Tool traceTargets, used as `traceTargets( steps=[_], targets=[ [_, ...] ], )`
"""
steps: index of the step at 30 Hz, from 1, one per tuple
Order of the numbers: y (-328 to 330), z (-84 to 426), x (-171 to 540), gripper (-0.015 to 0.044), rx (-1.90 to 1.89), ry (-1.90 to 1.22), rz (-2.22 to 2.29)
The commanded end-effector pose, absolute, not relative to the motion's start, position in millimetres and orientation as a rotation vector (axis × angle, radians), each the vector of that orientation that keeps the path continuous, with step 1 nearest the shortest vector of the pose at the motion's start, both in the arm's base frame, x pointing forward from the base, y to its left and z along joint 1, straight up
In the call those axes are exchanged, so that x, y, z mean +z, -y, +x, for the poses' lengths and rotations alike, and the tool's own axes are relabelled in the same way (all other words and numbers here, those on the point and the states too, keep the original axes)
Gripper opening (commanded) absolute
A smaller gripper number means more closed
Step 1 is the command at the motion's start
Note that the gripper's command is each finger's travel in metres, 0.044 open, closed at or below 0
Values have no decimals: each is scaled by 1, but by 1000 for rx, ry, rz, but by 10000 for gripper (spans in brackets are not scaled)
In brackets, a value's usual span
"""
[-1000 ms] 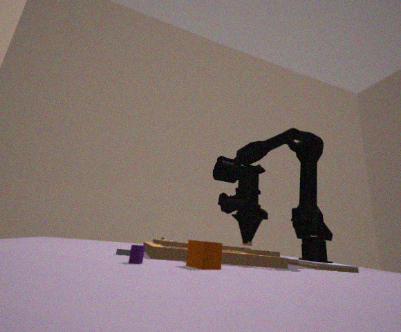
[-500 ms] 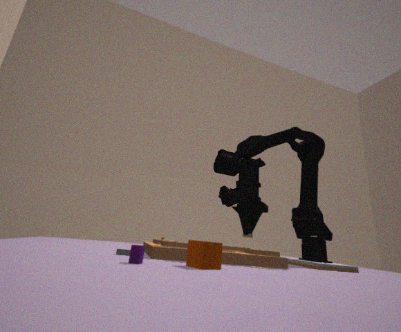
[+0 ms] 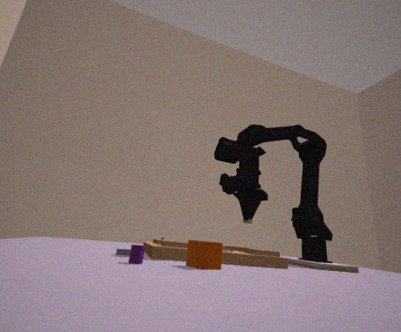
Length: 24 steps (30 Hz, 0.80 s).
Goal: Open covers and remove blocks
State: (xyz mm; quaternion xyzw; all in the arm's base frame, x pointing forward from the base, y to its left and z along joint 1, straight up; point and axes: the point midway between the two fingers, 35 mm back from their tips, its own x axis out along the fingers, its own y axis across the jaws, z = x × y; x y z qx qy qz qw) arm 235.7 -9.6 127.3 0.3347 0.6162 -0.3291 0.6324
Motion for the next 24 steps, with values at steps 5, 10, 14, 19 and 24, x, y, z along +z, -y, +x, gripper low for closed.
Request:
traceTargets(
  steps=[5, 10, 14, 19, 24],
  targets=[
    [1, 243, 137, 80, -752, -1408, 772],
    [-11, 253, 139, 80, -751, -1408, 773],
    [-22, 261, 141, 80, -750, -1408, 774],
    [-36, 271, 143, 80, -748, -1408, 775],
    [-51, 279, 144, 80, -747, -1408, 777]
  ],
)
